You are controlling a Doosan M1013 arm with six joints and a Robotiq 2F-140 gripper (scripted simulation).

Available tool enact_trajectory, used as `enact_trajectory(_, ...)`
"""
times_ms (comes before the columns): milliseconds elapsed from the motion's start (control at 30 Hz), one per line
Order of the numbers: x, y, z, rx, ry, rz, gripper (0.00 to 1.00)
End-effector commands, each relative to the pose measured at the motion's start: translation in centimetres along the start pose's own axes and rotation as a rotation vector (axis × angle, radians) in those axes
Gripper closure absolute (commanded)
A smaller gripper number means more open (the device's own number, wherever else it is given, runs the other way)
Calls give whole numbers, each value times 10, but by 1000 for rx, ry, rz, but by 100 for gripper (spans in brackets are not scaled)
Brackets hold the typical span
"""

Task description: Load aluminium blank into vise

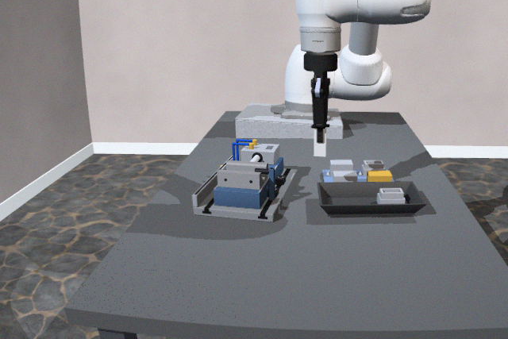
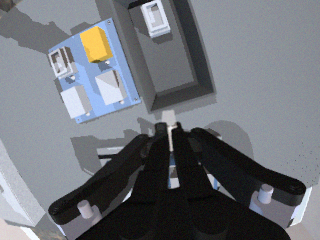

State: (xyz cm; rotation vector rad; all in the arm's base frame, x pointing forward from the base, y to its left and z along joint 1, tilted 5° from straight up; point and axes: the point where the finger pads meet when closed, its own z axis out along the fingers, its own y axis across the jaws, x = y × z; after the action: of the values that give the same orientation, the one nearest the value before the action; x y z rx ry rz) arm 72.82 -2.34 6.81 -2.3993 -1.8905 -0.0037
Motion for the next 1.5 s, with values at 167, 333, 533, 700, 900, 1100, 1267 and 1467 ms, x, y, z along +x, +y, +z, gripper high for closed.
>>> enact_trajectory(167,0,0,-18,0,0,0,100)
enact_trajectory(333,0,0,-26,0,0,0,100)
enact_trajectory(533,0,0,-41,0,0,0,100)
enact_trajectory(700,0,0,-51,0,0,0,100)
enact_trajectory(900,0,0,-55,0,0,0,100)
enact_trajectory(1100,0,0,-57,0,0,0,100)
enact_trajectory(1267,-45,12,-58,-1,0,0,100)
enact_trajectory(1467,-99,22,-58,-1,-1,0,100)
